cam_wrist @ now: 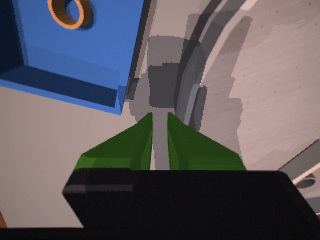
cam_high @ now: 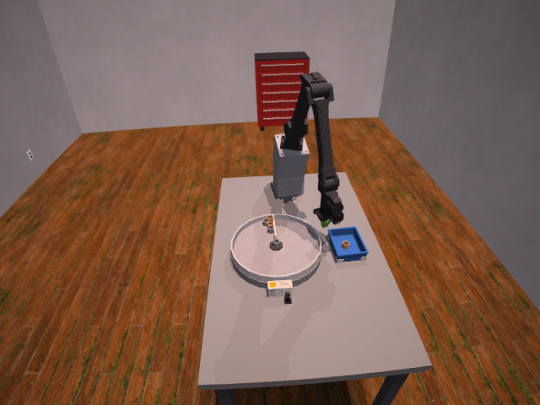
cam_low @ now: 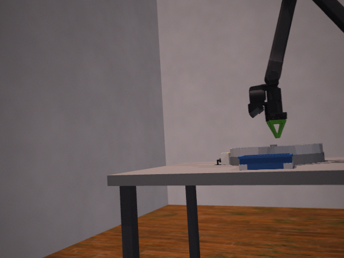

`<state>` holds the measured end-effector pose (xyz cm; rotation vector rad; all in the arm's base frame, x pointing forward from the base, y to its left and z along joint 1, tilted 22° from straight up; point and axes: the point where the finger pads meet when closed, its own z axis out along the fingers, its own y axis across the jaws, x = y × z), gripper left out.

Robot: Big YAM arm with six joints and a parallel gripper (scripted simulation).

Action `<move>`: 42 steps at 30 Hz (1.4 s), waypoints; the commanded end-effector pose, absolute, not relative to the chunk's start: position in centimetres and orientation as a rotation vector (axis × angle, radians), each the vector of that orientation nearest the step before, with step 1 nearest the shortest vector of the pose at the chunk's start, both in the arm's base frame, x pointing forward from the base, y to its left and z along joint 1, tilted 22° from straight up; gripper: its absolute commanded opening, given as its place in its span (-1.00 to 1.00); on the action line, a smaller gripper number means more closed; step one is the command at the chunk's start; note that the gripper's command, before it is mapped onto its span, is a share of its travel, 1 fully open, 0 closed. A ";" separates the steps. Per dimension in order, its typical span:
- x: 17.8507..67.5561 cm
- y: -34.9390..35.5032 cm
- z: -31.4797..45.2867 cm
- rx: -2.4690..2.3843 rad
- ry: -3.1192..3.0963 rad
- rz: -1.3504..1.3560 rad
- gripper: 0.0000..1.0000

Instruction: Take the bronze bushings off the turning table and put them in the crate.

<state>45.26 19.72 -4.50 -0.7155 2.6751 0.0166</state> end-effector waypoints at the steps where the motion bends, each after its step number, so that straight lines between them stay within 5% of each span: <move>1: 46.6 18.5 -2.8 -0.751 2.611 0.013 -0.75; 22: 42.6 -7.5 -8.6 -0.758 2.648 0.002 -0.75; 42: 42.4 -7.6 -8.1 -0.780 2.632 -0.004 -0.75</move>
